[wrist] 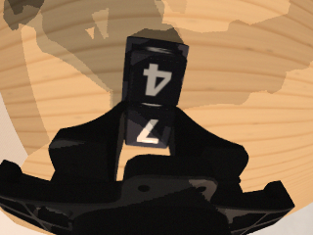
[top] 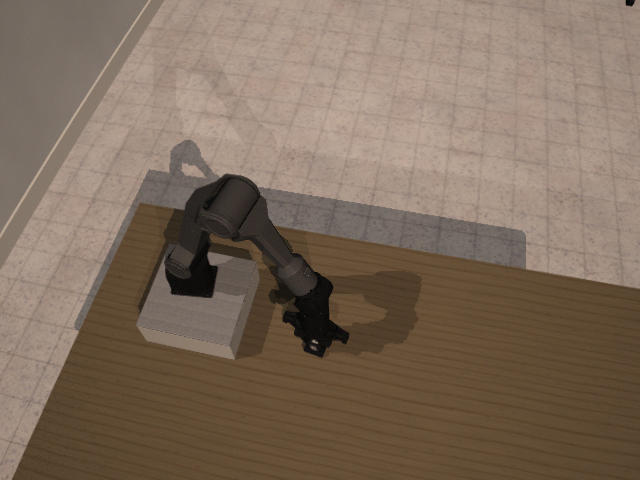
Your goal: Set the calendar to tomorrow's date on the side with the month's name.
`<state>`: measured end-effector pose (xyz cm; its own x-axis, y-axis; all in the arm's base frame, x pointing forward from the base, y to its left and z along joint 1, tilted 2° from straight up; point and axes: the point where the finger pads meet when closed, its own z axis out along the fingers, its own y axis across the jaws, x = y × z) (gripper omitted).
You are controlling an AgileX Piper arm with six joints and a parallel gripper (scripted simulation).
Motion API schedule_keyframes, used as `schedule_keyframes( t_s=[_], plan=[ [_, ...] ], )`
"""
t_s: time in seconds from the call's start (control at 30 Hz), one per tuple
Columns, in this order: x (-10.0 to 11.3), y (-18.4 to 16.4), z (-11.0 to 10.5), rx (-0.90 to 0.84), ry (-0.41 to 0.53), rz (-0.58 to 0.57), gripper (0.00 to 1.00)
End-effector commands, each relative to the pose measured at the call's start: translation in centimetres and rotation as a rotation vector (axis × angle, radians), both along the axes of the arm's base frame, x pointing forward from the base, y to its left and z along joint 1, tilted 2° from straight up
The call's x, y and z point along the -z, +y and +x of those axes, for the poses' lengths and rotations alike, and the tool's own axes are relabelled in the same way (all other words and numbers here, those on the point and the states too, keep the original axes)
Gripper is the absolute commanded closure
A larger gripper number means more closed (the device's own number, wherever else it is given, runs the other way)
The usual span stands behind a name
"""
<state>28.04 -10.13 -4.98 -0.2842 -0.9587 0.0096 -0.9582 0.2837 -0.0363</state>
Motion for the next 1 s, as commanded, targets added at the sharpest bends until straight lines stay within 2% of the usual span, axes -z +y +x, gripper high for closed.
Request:
schedule_keyframes(
  t_s=[0.0,0.1,0.13,0.2,0.23,0.3,0.33,0.73,0.97],
  plan=[
    [0.1,0.0,0.0,0.0,0.002,0.0,0.52],
    [0.1,0.0,0.0,0.0,0.002,0.0,0.52],
    [0.1,0.0,0.0,0.0,0.002,0.0,0.47],
    [0.1,0.0,0.0,0.0,0.002,0.0,0.47],
    [0.1,0.0,0.0,0.0,0.002,0.0,0.42],
    [0.1,0.0,0.0,0.0,0.002,0.0,0.42],
    [0.1,0.0,0.0,0.0,0.002,0.0,0.36],
    [0.0,0.0,0.0,0.0,0.001,0.0,0.36],
    [-1.6,0.0,0.1,-0.001,-0.004,-0.002,0.36]
  ],
)
